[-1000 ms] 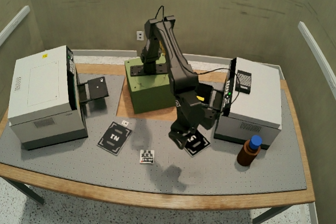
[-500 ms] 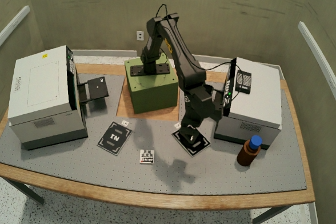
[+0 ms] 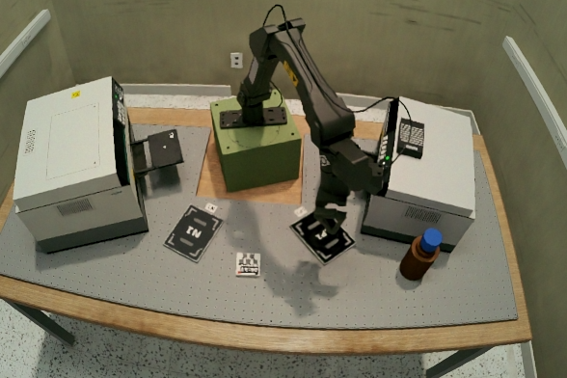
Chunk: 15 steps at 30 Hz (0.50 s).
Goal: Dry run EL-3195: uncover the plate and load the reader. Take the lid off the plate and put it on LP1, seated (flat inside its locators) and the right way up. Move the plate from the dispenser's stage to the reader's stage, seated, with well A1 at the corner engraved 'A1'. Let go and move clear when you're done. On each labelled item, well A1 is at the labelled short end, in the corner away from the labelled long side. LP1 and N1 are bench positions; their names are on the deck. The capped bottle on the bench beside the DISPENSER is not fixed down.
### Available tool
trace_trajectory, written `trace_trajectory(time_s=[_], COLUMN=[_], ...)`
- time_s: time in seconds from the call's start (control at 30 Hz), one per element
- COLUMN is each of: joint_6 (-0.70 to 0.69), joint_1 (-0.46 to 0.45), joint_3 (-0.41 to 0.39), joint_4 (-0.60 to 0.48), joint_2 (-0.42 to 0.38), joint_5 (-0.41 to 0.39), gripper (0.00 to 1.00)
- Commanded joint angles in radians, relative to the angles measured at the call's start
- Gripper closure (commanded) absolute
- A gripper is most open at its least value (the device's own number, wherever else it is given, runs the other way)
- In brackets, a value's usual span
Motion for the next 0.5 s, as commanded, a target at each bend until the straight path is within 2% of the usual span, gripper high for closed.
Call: trace_trajectory(time_s=[0.0,0.13,0.23,0.3,0.33,0.4,0.47], joint_6=[-0.040,-0.115,-0.096,-0.096,-0.072,-0.123,-0.160], joint_1=[0.026,0.054,0.082,0.082,0.092,0.108,0.122], joint_3=[0.030,-0.021,-0.052,-0.052,-0.026,-0.072,-0.079], joint_4=[0.001,-0.025,0.012,0.012,0.018,0.011,-0.019], joint_2=[-0.046,-0.048,-0.065,-0.065,-0.077,-0.076,-0.079], joint_5=[-0.012,-0.018,-0.012,-0.012,-0.003,-0.011,-0.013], gripper=[0.00,0.00,0.00,0.00,0.00,0.00,0.00])
